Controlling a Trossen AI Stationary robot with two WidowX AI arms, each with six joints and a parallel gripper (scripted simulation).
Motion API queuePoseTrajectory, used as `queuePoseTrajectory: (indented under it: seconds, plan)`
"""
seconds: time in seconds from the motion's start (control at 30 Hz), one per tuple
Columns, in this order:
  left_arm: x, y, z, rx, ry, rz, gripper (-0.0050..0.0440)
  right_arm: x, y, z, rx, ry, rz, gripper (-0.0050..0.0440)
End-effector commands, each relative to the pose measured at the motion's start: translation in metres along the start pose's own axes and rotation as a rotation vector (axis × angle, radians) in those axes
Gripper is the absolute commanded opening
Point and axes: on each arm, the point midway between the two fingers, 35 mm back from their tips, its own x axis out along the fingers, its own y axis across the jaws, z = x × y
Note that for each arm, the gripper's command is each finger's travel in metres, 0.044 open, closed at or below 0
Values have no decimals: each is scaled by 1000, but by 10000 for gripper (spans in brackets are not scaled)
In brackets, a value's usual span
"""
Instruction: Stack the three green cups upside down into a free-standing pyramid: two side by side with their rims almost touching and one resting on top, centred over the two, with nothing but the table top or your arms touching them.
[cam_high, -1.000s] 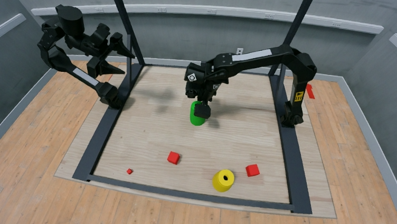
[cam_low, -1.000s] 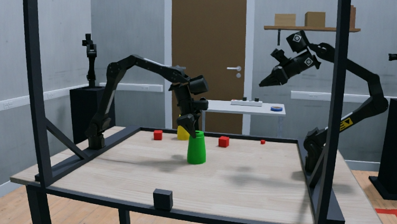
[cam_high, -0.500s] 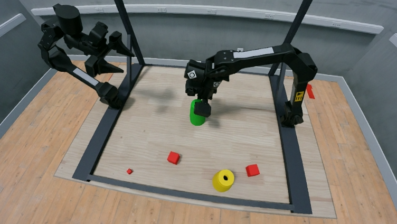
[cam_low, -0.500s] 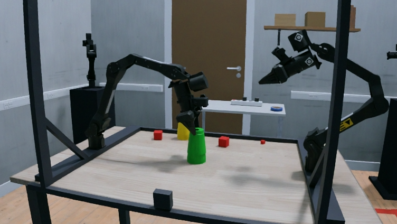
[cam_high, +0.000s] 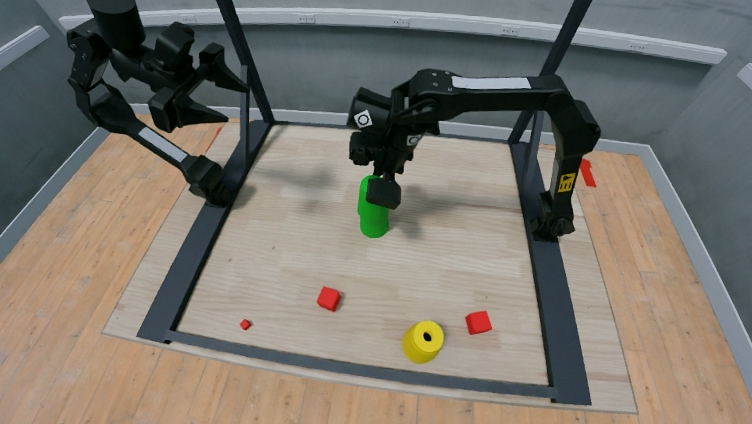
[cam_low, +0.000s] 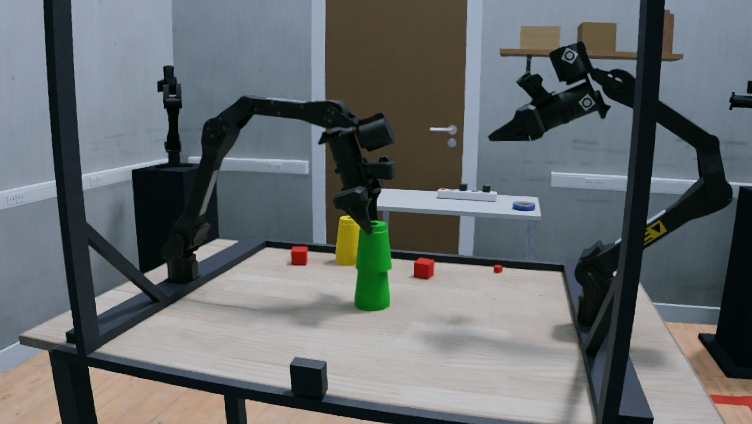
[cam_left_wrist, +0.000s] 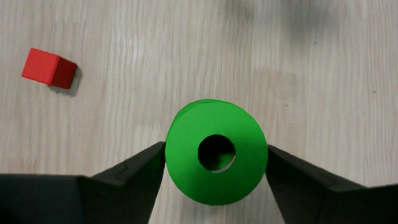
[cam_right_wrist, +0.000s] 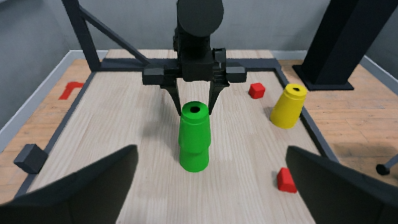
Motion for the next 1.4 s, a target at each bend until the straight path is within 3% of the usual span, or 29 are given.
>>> queuePoseTrajectory:
  seconds: [0.0, 0.63, 0.97, 1.03, 1.23, 1.37]
  plan:
    - [-18, 1, 9, 0, -27, 0, 243, -6, 0, 14, -8, -28, 3, 400]
    - [-71, 1, 24, 0, -33, 0, 243, -16, 1, 41, -20, -72, 9, 400]
    - [-95, -1, -18, 0, -35, 0, 243, -12, 4, 54, -25, -95, 29, 400]
    - [-95, -1, -18, 0, -35, 0, 243, -12, 4, 54, -25, -95, 29, 400]
    - [-97, -2, -55, 0, -28, 1, 243, -5, 5, 58, -29, -84, 41, 400]
    - [-88, -2, -62, 0, -26, 1, 243, -1, 5, 59, -25, -72, 39, 400]
